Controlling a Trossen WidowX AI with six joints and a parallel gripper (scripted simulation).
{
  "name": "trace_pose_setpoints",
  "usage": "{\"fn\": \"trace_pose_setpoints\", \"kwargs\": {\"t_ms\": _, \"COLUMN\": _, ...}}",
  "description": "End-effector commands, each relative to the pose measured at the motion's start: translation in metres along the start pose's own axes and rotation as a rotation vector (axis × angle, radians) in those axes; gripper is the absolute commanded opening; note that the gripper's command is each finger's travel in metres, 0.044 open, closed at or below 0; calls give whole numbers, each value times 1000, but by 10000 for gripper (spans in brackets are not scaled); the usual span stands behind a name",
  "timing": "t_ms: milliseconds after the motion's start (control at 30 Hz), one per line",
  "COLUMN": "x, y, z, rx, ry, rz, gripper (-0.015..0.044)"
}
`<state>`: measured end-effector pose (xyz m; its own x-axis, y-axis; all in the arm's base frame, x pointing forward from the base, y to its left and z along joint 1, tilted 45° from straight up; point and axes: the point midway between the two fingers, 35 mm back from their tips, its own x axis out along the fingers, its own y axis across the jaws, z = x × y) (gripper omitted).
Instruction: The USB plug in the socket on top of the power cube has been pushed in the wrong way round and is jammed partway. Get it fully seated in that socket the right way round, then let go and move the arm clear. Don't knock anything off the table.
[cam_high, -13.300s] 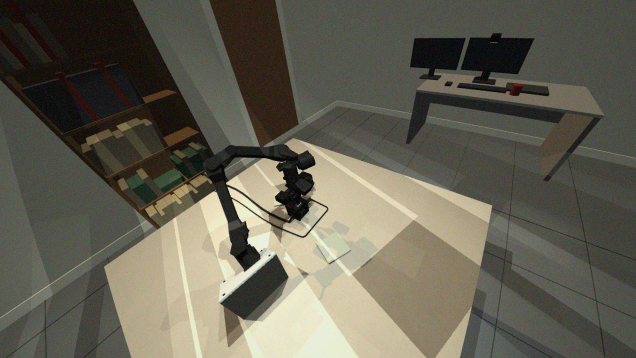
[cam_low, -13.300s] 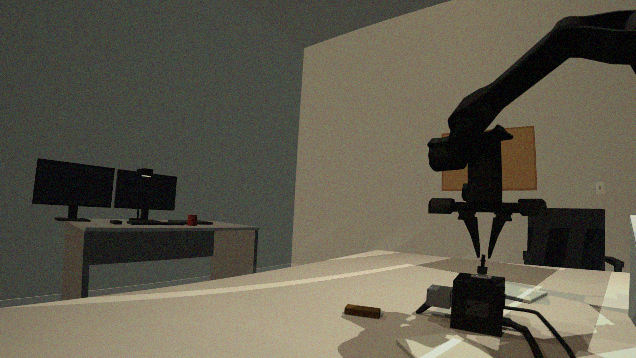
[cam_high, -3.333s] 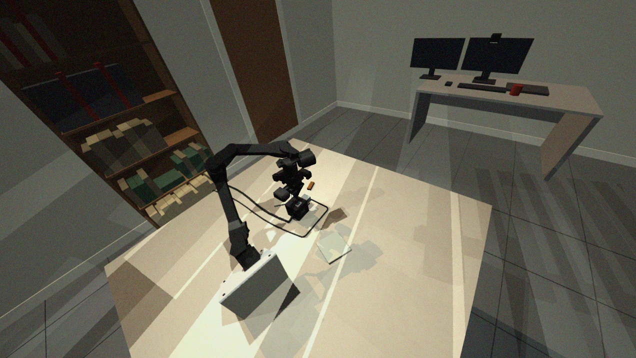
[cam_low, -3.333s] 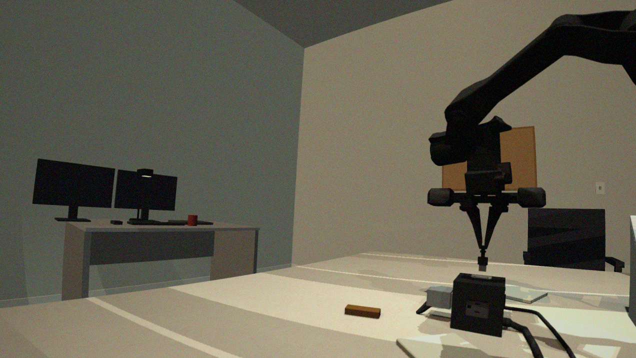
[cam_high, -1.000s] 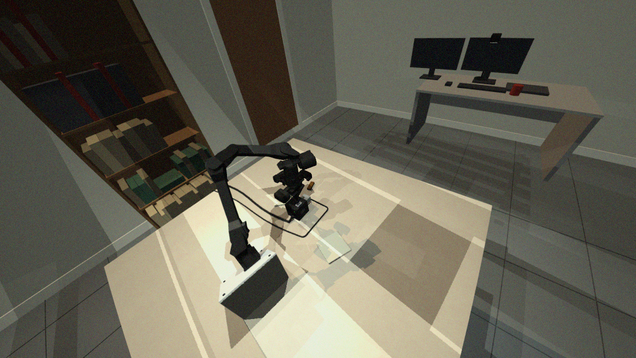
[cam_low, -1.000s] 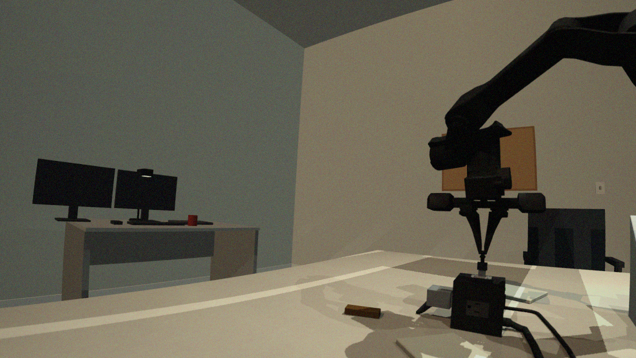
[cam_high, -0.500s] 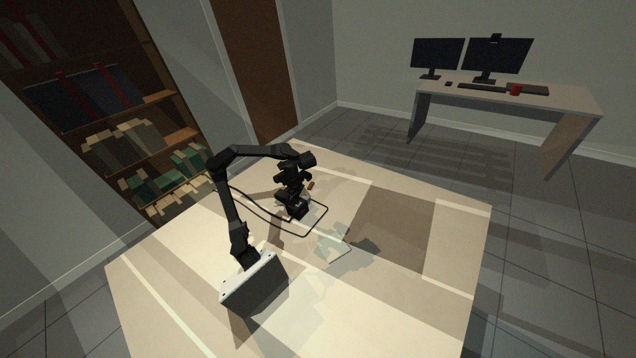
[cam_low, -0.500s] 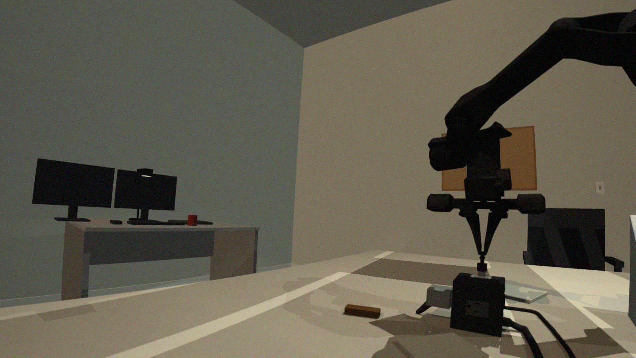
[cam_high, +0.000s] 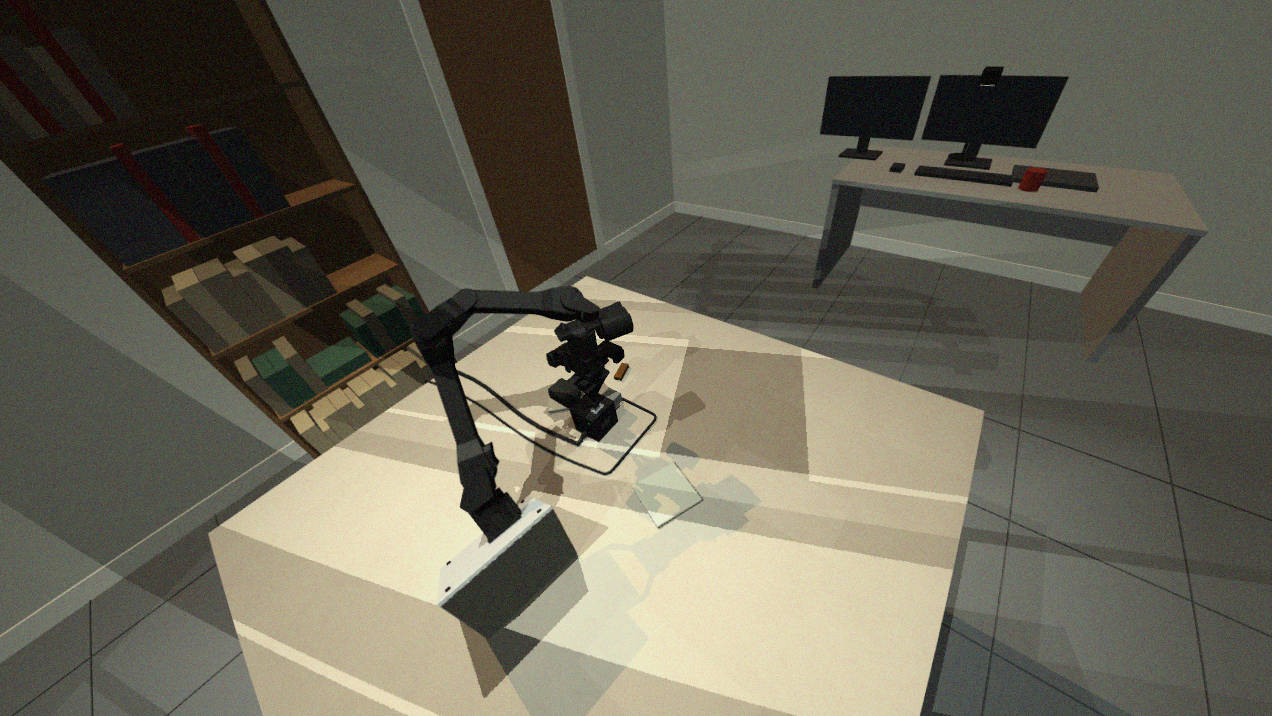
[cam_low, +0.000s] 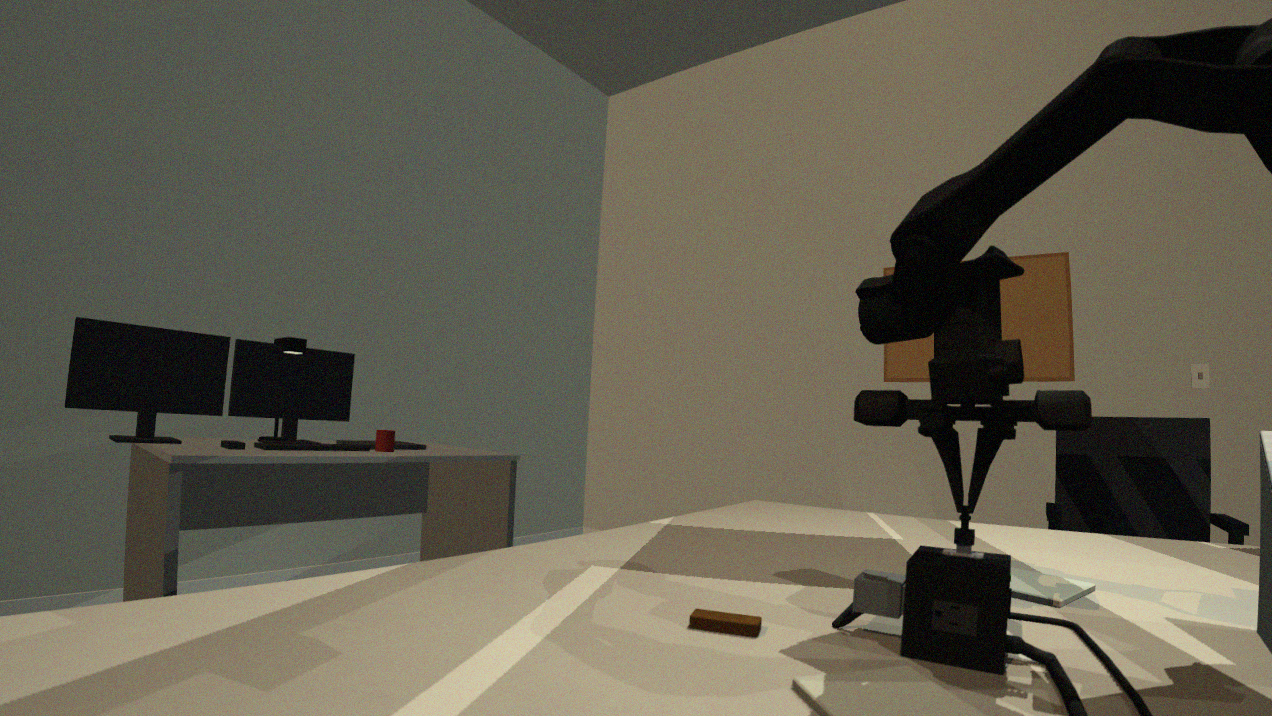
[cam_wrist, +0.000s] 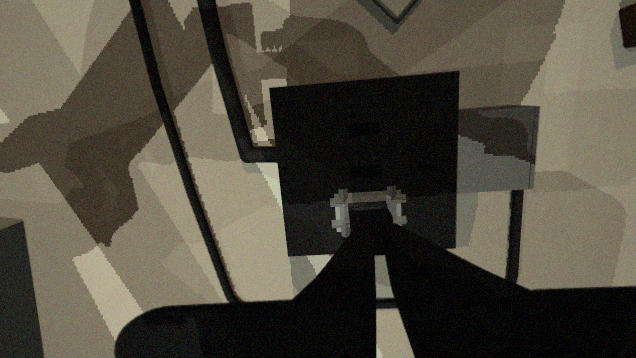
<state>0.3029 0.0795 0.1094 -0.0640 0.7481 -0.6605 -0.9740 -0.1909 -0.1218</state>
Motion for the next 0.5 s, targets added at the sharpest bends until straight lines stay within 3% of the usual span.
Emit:
{"fn": "trace_pose_setpoints", "kwargs": {"t_ms": 0, "x": 0, "y": 0, "z": 1, "rx": 2, "ry": -3, "rz": -3, "gripper": 0}}
{"fn": "trace_pose_setpoints", "kwargs": {"t_ms": 467, "x": 2, "y": 0, "z": 0, "rx": 2, "ry": -3, "rz": -3, "gripper": 0}}
